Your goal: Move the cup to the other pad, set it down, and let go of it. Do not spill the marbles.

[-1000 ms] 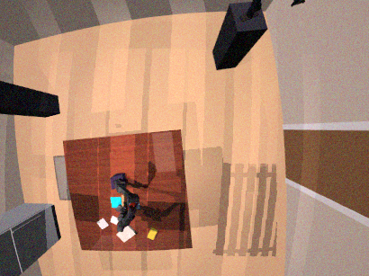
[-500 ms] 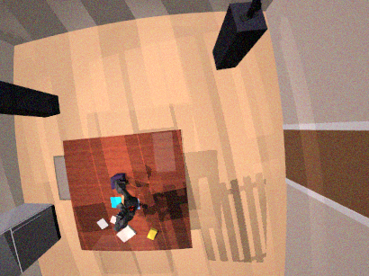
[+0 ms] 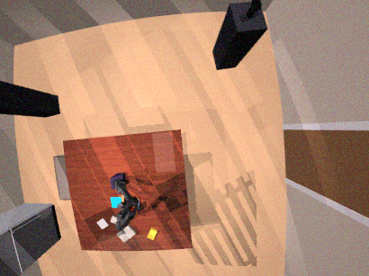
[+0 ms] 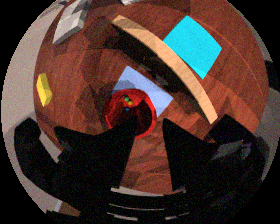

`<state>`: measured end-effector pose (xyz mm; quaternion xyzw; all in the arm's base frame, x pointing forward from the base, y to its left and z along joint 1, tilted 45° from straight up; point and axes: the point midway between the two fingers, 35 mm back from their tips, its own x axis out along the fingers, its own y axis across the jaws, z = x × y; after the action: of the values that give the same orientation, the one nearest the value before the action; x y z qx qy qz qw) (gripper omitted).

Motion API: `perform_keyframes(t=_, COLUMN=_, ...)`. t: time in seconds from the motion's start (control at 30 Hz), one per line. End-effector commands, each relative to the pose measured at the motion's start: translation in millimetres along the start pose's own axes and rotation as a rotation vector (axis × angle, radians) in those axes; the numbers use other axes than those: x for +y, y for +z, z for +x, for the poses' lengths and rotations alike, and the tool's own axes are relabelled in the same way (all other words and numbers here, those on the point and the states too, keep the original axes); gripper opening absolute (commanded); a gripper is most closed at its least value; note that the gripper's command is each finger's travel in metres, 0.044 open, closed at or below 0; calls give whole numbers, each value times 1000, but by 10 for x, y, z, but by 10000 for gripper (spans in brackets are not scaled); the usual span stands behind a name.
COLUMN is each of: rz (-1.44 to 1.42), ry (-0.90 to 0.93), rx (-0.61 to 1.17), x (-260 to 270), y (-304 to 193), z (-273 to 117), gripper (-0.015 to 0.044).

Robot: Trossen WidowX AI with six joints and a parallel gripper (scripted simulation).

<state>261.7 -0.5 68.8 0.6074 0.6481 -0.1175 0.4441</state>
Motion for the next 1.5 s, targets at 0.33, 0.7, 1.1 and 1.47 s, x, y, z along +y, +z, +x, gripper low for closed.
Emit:
perform_keyframes(t=0.33, rz=10, ry=-4, rx=11, x=-27, y=-17, z=258, gripper=148)
perform_keyframes(t=0.7, rz=9, ry=-3, rx=14, x=-35, y=-35, z=431, gripper=148)
perform_keyframes(t=1.1, rz=9, ry=-2, rx=15, x=-38, y=-41, z=469, gripper=148)
perform_keyframes(t=1.47, rz=1, ry=0, rx=8, x=-16, y=-32, z=450, gripper=0)
